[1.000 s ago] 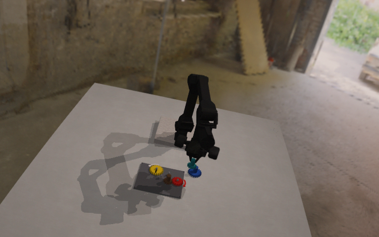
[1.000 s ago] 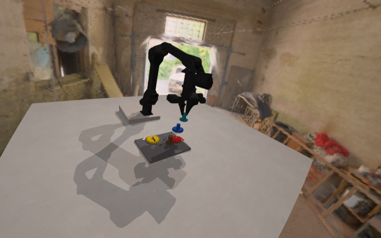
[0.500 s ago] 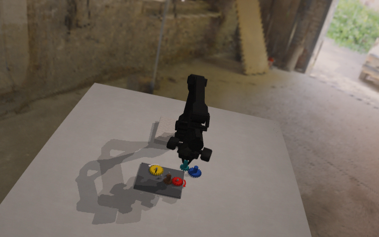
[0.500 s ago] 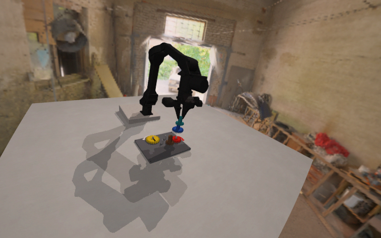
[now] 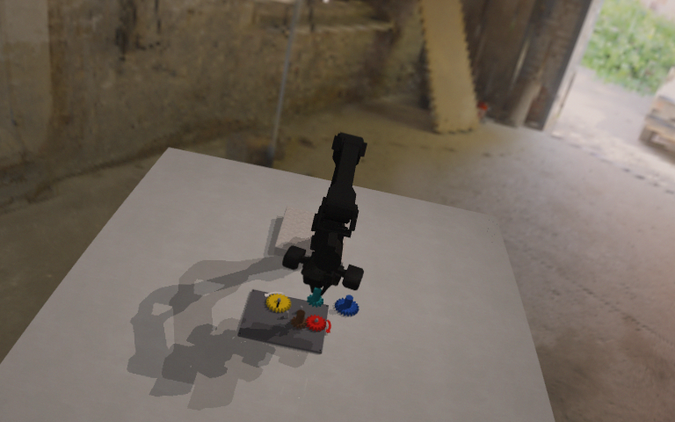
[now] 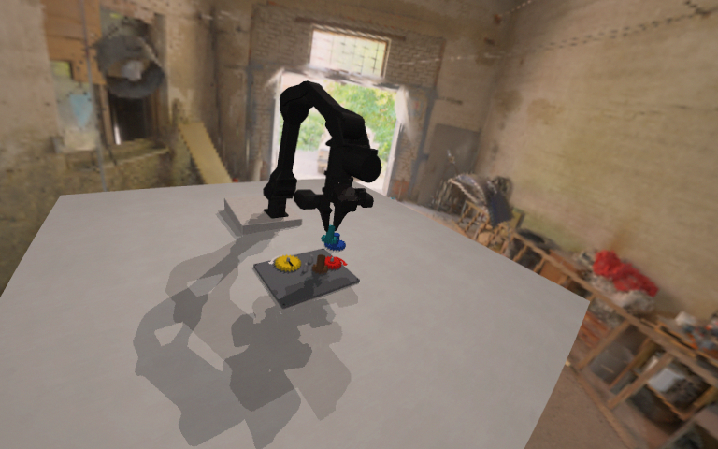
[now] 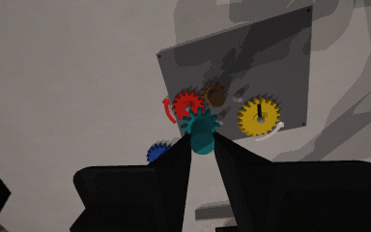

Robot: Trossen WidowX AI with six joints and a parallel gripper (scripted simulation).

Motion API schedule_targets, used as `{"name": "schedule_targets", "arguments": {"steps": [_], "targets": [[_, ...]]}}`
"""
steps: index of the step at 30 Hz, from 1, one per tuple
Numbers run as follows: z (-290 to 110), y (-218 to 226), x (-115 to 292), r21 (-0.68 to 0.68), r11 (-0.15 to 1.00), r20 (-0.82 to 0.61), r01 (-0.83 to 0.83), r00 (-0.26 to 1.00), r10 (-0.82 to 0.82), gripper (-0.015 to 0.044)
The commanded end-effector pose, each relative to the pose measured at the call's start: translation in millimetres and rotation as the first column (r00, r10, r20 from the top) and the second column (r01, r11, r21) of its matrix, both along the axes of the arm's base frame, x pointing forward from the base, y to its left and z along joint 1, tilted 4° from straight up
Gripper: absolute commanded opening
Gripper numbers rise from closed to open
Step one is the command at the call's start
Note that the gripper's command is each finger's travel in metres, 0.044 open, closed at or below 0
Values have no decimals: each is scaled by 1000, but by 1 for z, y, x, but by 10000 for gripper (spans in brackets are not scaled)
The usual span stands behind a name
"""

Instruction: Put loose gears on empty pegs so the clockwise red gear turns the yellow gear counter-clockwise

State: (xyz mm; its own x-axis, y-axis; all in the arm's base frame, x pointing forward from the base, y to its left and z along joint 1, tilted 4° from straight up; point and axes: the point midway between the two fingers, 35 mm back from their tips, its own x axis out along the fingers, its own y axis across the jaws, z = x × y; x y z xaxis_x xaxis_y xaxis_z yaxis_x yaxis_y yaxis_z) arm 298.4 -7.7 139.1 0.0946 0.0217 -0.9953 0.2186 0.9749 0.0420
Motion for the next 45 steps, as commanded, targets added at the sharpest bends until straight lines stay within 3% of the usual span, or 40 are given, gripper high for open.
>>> {"name": "schedule_targets", "arguments": {"steps": [1, 31, 45], "targets": [[-5, -10, 2, 3, 1000, -3, -3, 1000, 3, 0], [-22, -64, 1, 1, 1000, 0, -20, 1000, 20, 0], [-21, -64, 1, -32, 933, 2, -358, 933, 359, 0]]}}
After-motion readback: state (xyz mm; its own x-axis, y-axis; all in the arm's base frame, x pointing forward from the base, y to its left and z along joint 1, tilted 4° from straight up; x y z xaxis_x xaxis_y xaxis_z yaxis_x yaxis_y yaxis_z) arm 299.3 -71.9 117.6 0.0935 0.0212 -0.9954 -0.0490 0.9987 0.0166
